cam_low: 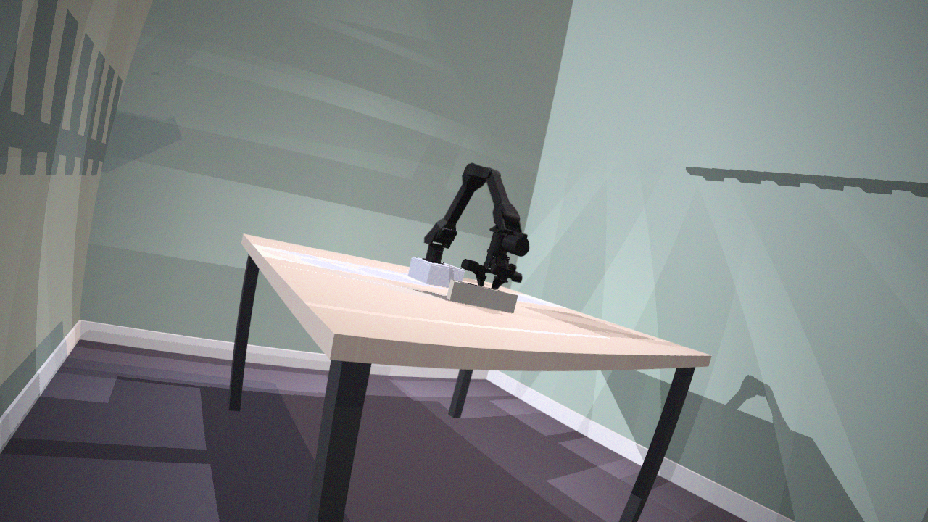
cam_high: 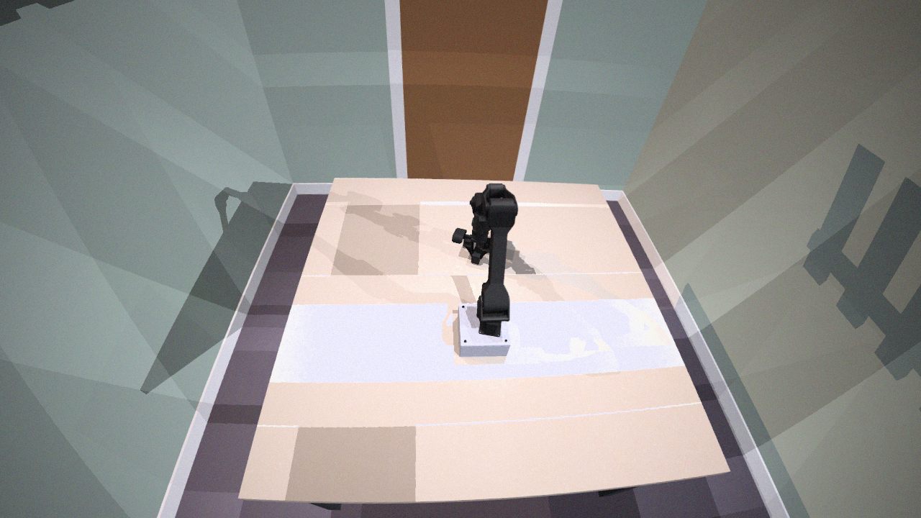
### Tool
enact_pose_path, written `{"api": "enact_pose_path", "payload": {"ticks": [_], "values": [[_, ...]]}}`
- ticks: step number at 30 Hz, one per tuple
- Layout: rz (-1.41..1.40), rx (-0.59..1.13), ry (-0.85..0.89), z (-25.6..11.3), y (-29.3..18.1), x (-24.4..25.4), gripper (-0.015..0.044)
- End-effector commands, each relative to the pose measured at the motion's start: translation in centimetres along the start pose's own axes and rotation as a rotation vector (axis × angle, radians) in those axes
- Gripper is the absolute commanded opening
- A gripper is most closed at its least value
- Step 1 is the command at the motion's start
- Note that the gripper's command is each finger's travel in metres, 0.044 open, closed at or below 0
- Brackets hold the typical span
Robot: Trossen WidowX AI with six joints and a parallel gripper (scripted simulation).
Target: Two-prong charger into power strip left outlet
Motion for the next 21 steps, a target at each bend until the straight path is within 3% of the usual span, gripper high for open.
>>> {"api": "enact_pose_path", "payload": {"ticks": [1,21], "values": [[0.001,0.001,0.003,-0.09,0.15,0.08,0.0],[0.001,0.001,0.004,-0.14,0.51,0.14,0.0]]}}
Point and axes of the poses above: the point midway between the two fingers, 35 mm back from their tips, its own z axis out along the fingers, its own x axis across the jaws, y = z × x, the point moved 3 cm from there along -z, back along the fingers, and after that the axes turned 7 degrees about z, right-handed, at the moved point
